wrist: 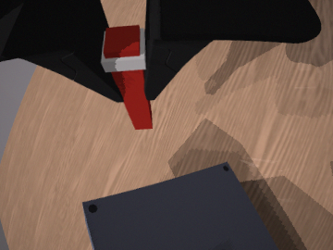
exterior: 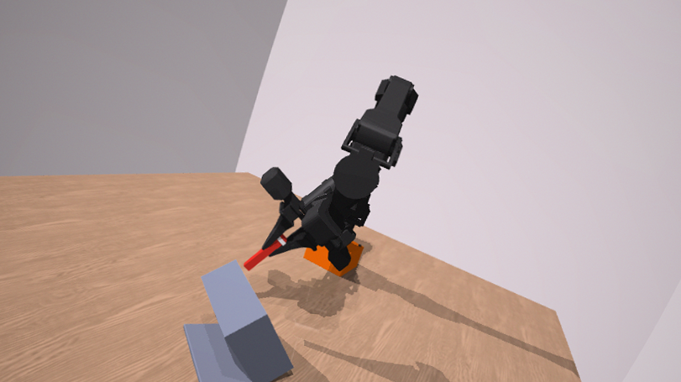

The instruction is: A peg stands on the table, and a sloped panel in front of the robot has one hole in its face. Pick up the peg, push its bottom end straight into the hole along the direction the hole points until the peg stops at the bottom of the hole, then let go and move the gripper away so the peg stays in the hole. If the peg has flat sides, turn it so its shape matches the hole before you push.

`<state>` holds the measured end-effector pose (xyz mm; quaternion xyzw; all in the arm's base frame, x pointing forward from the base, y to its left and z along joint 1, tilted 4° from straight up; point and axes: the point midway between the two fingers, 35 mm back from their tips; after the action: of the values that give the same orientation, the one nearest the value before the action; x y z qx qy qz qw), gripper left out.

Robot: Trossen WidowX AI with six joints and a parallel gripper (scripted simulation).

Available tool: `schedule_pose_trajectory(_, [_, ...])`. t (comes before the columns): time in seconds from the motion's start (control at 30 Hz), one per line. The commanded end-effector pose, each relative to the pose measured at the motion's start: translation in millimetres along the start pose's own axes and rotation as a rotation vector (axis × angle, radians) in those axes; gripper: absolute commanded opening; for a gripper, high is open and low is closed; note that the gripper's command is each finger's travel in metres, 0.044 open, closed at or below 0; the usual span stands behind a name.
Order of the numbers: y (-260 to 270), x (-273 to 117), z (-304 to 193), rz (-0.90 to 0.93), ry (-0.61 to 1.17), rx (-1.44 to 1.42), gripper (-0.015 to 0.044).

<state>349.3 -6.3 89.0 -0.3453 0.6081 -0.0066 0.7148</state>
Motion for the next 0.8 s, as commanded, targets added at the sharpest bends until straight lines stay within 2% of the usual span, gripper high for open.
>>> schedule_pose_trajectory(0.0, [2.1,-3.2,3.1,-0.023,-0.011,-0.019,0.0000])
schedule_pose_trajectory(0.77, [21.3,-19.8,18.8,-0.114,-0.071,-0.100,0.0000])
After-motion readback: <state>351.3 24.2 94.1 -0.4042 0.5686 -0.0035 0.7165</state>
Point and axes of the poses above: the point midway between the two fingers, 35 mm back from their tips, its own x axis out along the fingers, its own y axis across the jaws, z = x × y, and after that the axes turned 2 degrees about -x, right-handed
